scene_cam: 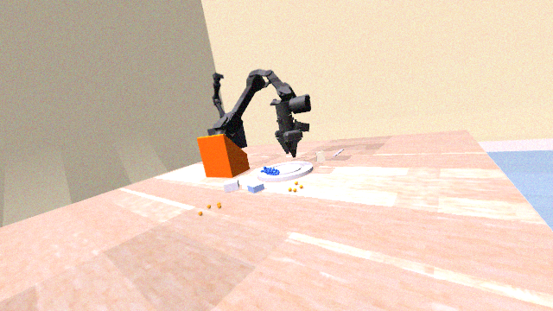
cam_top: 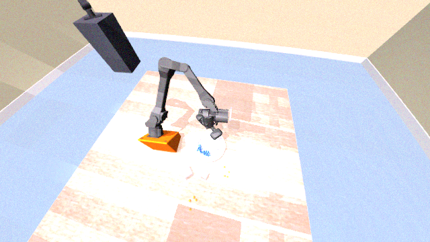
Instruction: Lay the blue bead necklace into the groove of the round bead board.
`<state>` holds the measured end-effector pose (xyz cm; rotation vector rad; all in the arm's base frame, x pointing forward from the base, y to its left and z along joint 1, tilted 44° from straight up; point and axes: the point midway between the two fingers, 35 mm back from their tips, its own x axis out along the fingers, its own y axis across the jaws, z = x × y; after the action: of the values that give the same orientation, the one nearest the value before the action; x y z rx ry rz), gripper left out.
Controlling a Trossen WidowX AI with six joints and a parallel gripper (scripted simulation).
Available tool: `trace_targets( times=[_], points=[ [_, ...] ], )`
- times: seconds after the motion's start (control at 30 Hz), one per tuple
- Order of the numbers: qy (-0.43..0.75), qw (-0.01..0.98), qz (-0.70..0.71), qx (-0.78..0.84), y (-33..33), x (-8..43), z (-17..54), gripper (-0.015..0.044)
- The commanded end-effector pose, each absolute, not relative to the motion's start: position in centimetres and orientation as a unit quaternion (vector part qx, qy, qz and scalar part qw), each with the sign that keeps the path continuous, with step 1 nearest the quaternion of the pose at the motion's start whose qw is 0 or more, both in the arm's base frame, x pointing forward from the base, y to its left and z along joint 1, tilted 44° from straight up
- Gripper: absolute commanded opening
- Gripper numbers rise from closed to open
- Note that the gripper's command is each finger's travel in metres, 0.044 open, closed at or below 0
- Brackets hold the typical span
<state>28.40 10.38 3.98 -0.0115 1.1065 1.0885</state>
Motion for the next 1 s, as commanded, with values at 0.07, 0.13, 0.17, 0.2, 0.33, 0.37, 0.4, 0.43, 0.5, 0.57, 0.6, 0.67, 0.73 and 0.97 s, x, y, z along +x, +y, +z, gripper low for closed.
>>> trace_targets(
  times=[0.07, 0.13, 0.17, 0.2, 0.33, 0.37, 0.4, 0.43, 0.5, 0.57, 0.6, 0.67, 0.73, 0.97],
  points=[
    [0.498, 0.715, 0.491, -0.011, 8.3, 29.2, 2.6, 0.0310],
    [0.498, 0.715, 0.490, -0.013, 7.0, 29.5, 1.7, 0.0310],
    [0.498, 0.715, 0.490, -0.015, 6.4, 29.6, 1.3, 0.0310],
    [0.498, 0.715, 0.490, -0.015, 5.7, 29.7, 0.8, 0.0310],
    [0.497, 0.715, 0.492, -0.018, 3.2, 29.9, -1.0, 0.0310],
    [0.496, 0.715, 0.492, -0.018, 2.6, 29.9, -1.5, 0.0310],
    [0.495, 0.715, 0.493, -0.019, 2.0, 29.9, -2.0, 0.0310],
    [0.495, 0.715, 0.494, -0.019, 1.4, 29.8, -2.5, 0.0310],
    [0.493, 0.715, 0.496, -0.019, 0.2, 29.7, -3.4, 0.0310],
    [0.491, 0.715, 0.498, -0.019, -0.6, 29.5, -4.0, 0.0310],
    [0.491, 0.715, 0.498, -0.019, -0.7, 29.5, -4.1, 0.0310],
    [0.491, 0.715, 0.498, -0.019, -0.7, 29.5, -4.1, 0.0310],
    [0.491, 0.715, 0.498, -0.019, -0.6, 29.5, -4.2, 0.0310],
    [0.491, 0.715, 0.497, -0.018, -0.1, 29.5, -4.4, 0.0310]
  ],
)
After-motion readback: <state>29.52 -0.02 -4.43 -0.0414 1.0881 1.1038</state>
